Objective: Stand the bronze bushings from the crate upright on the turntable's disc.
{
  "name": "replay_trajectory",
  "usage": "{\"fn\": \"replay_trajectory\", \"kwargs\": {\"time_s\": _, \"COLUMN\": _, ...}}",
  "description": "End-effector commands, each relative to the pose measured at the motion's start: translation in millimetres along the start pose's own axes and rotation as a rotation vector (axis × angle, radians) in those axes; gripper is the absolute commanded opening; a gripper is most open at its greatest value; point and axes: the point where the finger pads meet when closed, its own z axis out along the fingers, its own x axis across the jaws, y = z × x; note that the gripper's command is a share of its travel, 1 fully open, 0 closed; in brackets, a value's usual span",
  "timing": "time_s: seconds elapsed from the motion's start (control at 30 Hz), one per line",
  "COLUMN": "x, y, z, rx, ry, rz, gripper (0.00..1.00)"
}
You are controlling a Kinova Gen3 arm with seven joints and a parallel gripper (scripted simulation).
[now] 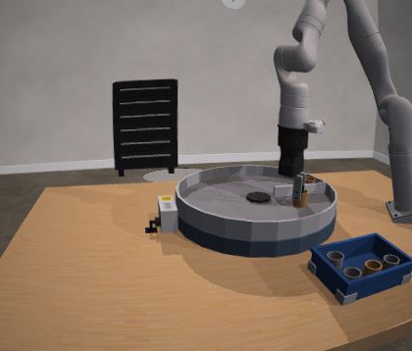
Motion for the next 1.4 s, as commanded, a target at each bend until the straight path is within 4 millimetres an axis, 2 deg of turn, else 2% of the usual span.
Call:
{"fn": "replay_trajectory", "kwargs": {"time_s": 0.0, "x": 0.2, "y": 0.3, "z": -0.3, "rx": -0.001, "ry": 0.001, "rz": 0.000, "gripper": 0.38}}
{"fn": "replay_trajectory", "kwargs": {"time_s": 0.4, "x": 0.1, "y": 0.3, "z": -3.5, "rx": -0.001, "ry": 0.001, "rz": 0.000, "gripper": 0.38}}
{"fn": "replay_trajectory", "kwargs": {"time_s": 0.7, "x": 0.0, "y": 0.4, "z": -39.3, "rx": -0.001, "ry": 0.001, "rz": 0.000, "gripper": 0.38}}
{"fn": "replay_trajectory", "kwargs": {"time_s": 0.87, "x": 0.0, "y": 0.5, "z": -45.7, "rx": -0.001, "ry": 0.001, "rz": 0.000, "gripper": 0.38}}
{"fn": "replay_trajectory", "kwargs": {"time_s": 1.37, "x": 0.0, "y": 0.4, "z": -46.3, "rx": -0.001, "ry": 0.001, "rz": 0.000, "gripper": 0.38}}
